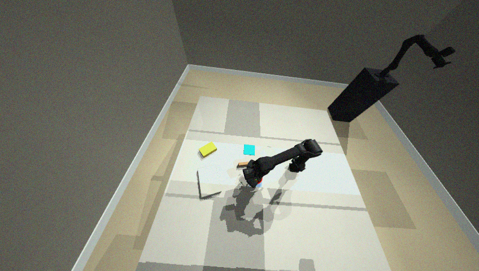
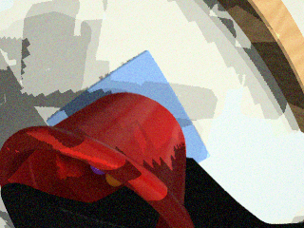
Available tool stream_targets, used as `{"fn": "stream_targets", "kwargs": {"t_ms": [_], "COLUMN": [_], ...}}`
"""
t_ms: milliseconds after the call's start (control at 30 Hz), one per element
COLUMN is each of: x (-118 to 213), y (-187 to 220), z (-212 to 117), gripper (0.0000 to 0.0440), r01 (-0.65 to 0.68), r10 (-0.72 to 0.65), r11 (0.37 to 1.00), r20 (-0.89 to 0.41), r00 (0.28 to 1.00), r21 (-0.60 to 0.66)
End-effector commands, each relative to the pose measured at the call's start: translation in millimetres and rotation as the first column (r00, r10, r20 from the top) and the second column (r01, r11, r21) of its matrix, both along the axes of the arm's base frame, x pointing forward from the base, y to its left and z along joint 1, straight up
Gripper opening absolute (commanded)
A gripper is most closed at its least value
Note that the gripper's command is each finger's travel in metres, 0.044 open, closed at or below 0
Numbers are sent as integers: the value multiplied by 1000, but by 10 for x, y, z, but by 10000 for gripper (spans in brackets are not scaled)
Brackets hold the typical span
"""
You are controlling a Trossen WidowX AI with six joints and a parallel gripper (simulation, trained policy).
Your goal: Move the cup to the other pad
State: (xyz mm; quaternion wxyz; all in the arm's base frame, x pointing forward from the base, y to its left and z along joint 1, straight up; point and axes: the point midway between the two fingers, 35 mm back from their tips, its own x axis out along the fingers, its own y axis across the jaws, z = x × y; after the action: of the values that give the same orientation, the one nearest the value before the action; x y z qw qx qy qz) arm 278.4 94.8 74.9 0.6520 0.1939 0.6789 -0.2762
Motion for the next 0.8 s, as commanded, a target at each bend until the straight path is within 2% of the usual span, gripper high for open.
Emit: {"fn": "stream_targets", "kwargs": {"t_ms": [0, 433, 767], "x": [29, 163, 338], "y": [-12, -155, -383], "z": [104, 599, 824], "gripper": [0, 0, 0], "r01": [22, 127, 196], "r10": [-22, -132, -206], "r11": [1000, 990, 978], "r20": [21, 101, 172], "r00": [1000, 986, 963], "r21": [9, 56, 76]}}
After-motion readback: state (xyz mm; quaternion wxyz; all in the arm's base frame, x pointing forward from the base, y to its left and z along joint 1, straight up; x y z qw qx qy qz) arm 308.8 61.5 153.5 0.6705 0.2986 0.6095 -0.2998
